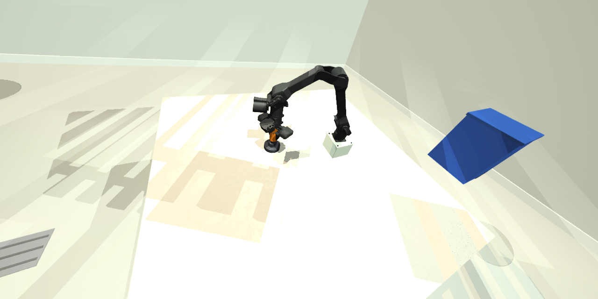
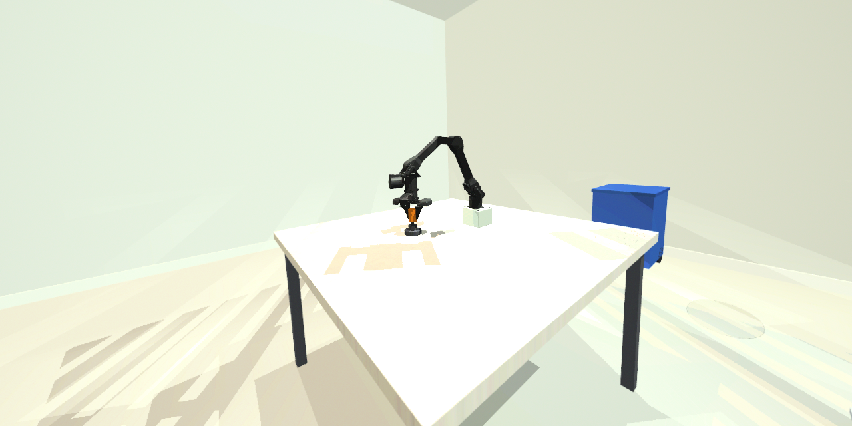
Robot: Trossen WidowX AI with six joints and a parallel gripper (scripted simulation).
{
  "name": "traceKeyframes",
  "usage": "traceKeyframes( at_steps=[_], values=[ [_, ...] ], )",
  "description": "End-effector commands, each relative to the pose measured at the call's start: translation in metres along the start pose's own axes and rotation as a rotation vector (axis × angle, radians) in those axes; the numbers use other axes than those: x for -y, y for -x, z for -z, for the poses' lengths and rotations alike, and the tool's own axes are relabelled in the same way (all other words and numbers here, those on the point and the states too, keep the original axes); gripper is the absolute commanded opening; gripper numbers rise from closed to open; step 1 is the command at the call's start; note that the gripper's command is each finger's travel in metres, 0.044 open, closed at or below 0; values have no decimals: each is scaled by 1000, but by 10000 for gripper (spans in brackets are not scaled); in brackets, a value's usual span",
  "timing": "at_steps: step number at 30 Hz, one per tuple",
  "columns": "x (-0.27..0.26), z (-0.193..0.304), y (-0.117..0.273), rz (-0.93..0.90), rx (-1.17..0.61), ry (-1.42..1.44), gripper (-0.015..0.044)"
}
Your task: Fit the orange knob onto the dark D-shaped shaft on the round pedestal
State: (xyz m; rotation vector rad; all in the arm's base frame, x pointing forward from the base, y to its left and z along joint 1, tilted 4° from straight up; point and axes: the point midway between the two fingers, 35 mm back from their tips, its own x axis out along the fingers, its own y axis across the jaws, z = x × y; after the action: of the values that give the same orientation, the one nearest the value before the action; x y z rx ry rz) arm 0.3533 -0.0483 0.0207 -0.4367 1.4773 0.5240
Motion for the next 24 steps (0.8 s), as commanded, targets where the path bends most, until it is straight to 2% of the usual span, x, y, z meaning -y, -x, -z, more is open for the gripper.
traceKeyframes(
  at_steps=[1, 17, 24],
  values=[
    [3, -4, 3, 5, 9, 7, 0],
    [1, -2, 4, 5, 9, 7, 0],
    [0, 0, 5, 5, 8, 206, 0]
  ],
)
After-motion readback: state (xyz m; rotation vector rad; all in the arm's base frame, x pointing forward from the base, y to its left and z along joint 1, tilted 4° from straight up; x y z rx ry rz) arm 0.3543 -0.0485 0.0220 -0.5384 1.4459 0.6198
